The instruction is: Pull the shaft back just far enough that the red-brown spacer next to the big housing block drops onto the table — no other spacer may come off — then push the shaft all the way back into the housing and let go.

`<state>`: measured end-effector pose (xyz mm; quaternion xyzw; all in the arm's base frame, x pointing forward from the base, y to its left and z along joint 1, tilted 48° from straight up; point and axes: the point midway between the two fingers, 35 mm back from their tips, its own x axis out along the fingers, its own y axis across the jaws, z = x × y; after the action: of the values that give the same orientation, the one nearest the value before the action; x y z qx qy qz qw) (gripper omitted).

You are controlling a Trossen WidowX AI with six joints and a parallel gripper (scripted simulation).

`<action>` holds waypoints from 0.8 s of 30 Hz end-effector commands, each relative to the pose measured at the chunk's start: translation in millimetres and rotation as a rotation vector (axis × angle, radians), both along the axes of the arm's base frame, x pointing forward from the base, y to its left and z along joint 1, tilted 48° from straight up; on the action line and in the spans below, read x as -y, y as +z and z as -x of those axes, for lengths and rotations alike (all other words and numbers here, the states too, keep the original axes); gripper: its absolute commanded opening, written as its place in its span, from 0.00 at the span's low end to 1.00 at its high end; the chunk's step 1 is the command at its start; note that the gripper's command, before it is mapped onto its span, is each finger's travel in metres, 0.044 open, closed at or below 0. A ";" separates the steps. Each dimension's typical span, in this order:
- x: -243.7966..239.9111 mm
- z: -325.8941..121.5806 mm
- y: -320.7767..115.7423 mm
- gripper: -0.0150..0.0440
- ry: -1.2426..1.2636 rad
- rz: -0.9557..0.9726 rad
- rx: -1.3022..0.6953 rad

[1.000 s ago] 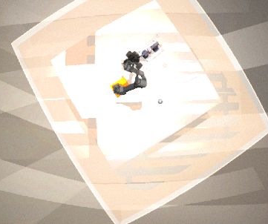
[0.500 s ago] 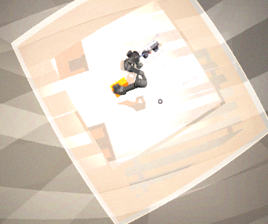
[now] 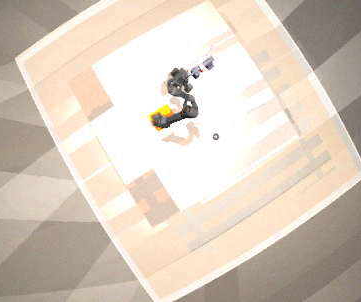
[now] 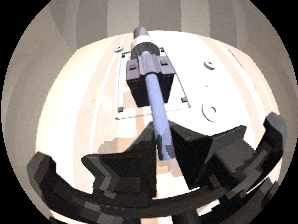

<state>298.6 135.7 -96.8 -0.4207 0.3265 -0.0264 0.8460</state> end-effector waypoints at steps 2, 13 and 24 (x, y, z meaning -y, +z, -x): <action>-1.6 -2.6 -0.3 0.25 0.004 -0.001 -0.001; -2.6 -6.2 -0.5 0.25 0.004 -0.001 -0.001; -3.5 -9.7 -0.7 0.25 0.004 -0.001 0.000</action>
<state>306.4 138.0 -97.2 -0.4205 0.3260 -0.0264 0.8463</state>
